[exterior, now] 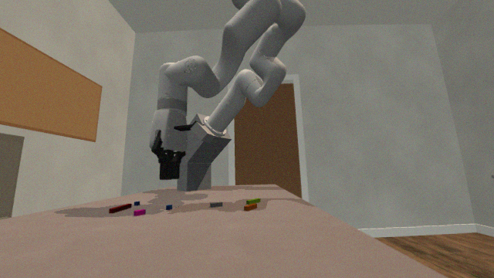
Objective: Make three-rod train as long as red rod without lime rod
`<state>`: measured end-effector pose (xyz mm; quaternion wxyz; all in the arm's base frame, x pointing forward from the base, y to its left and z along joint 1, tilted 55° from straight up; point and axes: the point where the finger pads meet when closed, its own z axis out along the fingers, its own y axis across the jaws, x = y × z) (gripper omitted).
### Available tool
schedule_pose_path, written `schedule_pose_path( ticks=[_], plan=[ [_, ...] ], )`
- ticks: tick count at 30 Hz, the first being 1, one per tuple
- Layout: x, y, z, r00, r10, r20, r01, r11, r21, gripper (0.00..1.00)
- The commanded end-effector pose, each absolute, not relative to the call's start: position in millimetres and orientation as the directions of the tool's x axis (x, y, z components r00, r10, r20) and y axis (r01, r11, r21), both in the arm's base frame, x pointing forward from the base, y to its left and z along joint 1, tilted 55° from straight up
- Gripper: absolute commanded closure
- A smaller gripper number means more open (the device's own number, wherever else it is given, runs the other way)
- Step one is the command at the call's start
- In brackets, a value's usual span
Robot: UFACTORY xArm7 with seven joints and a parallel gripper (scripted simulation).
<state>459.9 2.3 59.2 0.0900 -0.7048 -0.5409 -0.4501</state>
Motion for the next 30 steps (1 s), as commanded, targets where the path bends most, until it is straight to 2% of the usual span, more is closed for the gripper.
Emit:
schedule_pose_path(
  ticks=[1, 6, 7, 30],
  plan=[
    [452.4, -7.8, 68.5, 0.011, 0.682, 0.731, 0.842, -0.4, 0.361, 0.76],
    [450.6, -9.8, 70.3, 0.011, 0.682, 0.731, 0.842, -0.4, 0.361, 0.76],
    [450.6, -9.8, 70.3, 0.011, 0.682, 0.731, 0.842, -0.4, 0.361, 0.0],
    [451.6, -10.1, 70.3, -0.005, 0.689, 0.724, 0.843, -0.387, 0.374, 0.0]
  ],
)
